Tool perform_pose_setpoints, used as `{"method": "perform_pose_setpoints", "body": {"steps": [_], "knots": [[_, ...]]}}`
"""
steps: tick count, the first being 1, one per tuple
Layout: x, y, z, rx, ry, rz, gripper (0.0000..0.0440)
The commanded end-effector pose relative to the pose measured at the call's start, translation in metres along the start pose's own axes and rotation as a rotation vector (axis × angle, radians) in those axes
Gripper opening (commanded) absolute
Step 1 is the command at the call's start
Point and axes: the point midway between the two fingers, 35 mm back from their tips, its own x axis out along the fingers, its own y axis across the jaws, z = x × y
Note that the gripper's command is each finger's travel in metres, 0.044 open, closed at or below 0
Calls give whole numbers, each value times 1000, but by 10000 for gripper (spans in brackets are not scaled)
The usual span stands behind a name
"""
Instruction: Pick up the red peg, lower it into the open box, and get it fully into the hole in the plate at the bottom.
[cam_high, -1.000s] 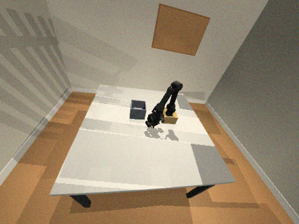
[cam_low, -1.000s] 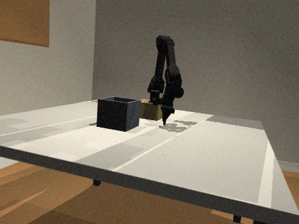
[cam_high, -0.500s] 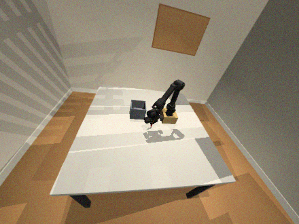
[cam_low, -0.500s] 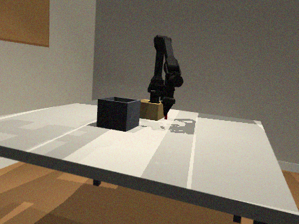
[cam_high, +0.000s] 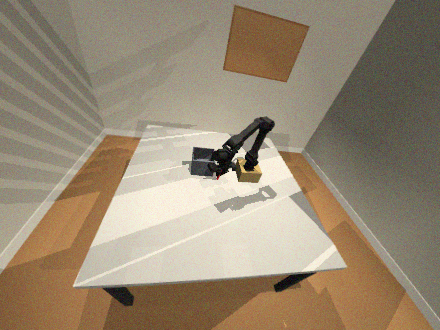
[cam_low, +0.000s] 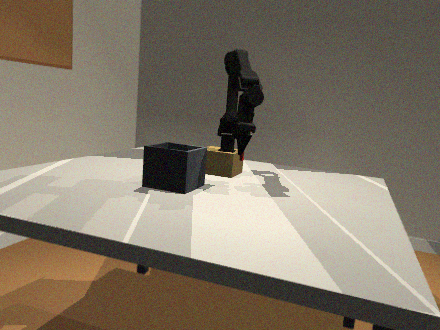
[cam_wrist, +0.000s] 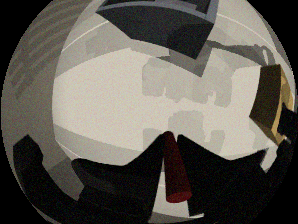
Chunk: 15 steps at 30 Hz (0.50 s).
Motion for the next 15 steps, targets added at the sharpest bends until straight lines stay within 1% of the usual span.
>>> {"method": "perform_pose_setpoints", "body": {"steps": [1,9,15], "knots": [[-18,11,13,-2,-19,37,0],[-41,20,43,-4,-56,35,0],[-50,22,68,5,-87,25,0]]}}
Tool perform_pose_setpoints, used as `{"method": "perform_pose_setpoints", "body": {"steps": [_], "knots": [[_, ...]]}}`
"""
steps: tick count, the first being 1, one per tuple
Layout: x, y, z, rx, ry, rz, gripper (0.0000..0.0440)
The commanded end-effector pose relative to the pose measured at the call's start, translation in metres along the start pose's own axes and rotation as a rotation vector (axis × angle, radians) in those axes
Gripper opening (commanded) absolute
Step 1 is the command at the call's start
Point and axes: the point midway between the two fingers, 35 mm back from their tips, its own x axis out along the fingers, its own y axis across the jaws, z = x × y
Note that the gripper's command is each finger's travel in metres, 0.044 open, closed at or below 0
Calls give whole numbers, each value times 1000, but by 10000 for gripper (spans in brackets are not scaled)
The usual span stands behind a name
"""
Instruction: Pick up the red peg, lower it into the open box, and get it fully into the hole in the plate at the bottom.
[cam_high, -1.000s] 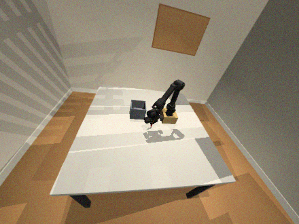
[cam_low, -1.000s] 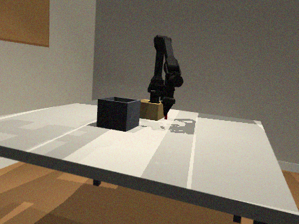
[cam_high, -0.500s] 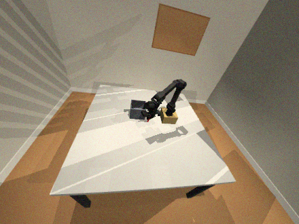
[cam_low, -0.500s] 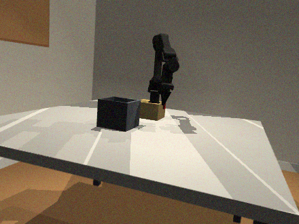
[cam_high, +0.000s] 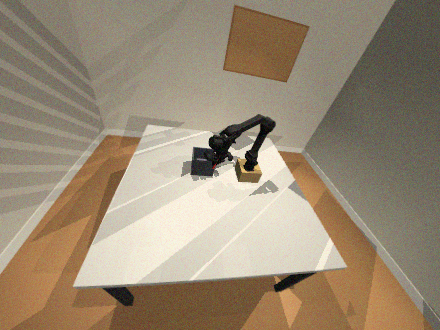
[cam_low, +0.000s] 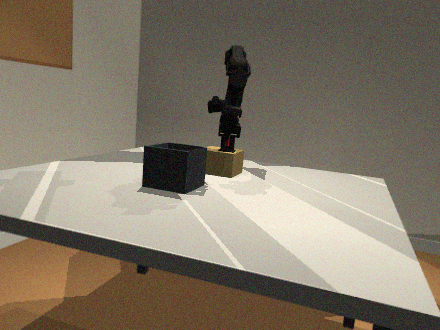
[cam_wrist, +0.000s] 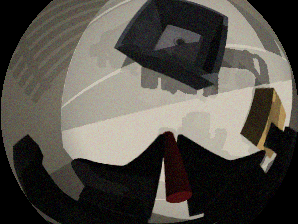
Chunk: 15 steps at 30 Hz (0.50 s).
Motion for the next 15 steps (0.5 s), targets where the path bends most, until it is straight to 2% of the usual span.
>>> {"method": "perform_pose_setpoints", "body": {"steps": [1,15], "knots": [[-8,2,17,5,-25,4,0],[-6,-6,66,38,-67,-52,0]]}}
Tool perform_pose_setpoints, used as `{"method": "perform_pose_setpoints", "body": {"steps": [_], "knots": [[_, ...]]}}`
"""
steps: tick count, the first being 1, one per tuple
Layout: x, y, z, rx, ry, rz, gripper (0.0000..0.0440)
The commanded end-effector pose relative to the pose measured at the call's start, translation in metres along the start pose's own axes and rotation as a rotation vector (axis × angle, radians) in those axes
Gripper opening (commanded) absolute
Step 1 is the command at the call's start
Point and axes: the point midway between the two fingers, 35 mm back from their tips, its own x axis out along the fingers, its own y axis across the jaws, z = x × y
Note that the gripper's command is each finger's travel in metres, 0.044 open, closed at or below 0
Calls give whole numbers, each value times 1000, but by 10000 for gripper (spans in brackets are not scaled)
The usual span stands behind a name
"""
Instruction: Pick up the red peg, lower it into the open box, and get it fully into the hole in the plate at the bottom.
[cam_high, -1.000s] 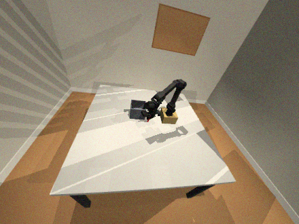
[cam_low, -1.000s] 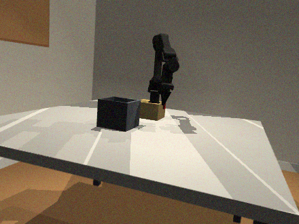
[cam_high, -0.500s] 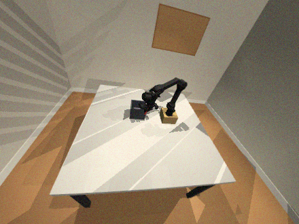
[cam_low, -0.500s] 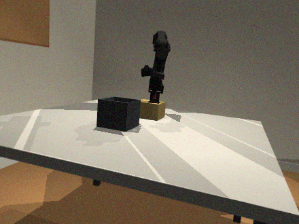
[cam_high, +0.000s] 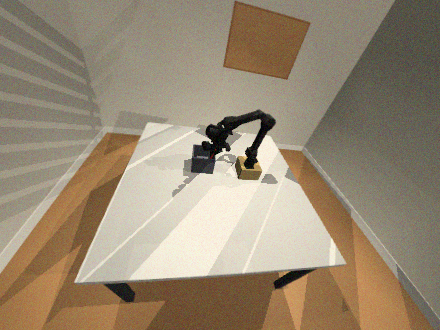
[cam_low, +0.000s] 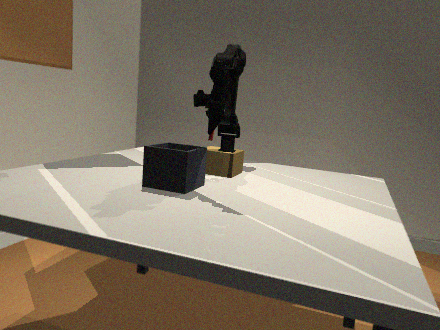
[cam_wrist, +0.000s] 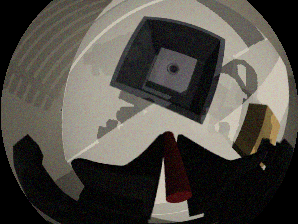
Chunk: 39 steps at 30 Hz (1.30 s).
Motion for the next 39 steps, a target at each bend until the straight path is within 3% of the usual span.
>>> {"method": "perform_pose_setpoints", "body": {"steps": [1,20,39], "knots": [[4,-2,12,4,-11,-25,0],[27,-6,56,17,3,-84,0],[74,-15,82,31,32,-119,0]]}}
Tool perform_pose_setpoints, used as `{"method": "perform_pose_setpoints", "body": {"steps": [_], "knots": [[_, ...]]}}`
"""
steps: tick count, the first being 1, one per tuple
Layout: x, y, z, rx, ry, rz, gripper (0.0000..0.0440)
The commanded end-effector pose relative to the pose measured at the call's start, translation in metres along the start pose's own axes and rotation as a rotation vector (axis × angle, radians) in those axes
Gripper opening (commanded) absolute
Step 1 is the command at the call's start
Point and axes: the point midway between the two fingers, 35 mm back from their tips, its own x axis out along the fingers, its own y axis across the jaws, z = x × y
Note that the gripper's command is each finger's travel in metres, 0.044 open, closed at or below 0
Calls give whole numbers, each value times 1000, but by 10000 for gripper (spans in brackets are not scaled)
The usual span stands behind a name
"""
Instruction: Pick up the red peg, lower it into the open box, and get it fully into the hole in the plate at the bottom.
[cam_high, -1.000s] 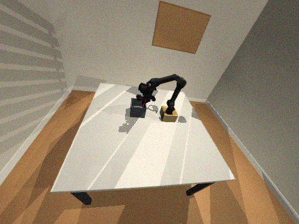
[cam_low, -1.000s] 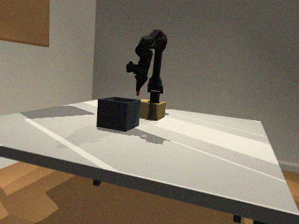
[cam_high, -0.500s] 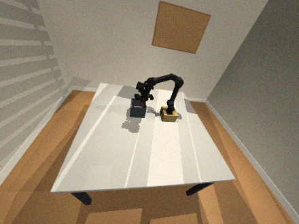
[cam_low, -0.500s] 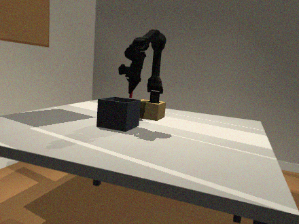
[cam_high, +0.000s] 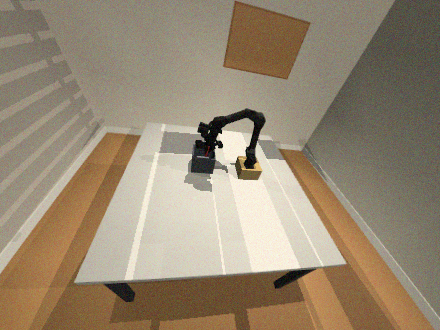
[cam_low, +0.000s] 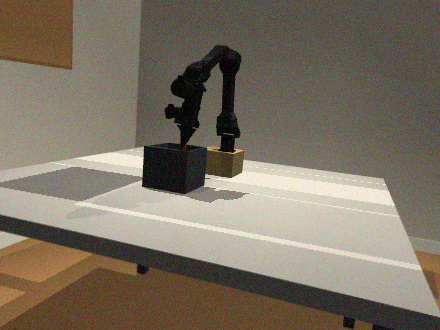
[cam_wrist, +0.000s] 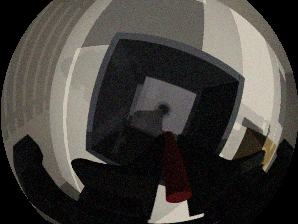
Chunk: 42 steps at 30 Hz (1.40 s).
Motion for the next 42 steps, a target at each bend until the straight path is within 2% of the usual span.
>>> {"method": "perform_pose_setpoints", "body": {"steps": [1,23,26,31,34,38,42], "knots": [[15,-2,1,-3,20,-15,0],[61,2,15,-65,46,-19,2],[65,2,16,-77,48,-28,25],[73,2,15,-92,58,-48,117],[72,4,11,-93,92,-46,125],[68,8,13,-90,130,-29,163],[62,10,16,-78,180,-10,162]]}}
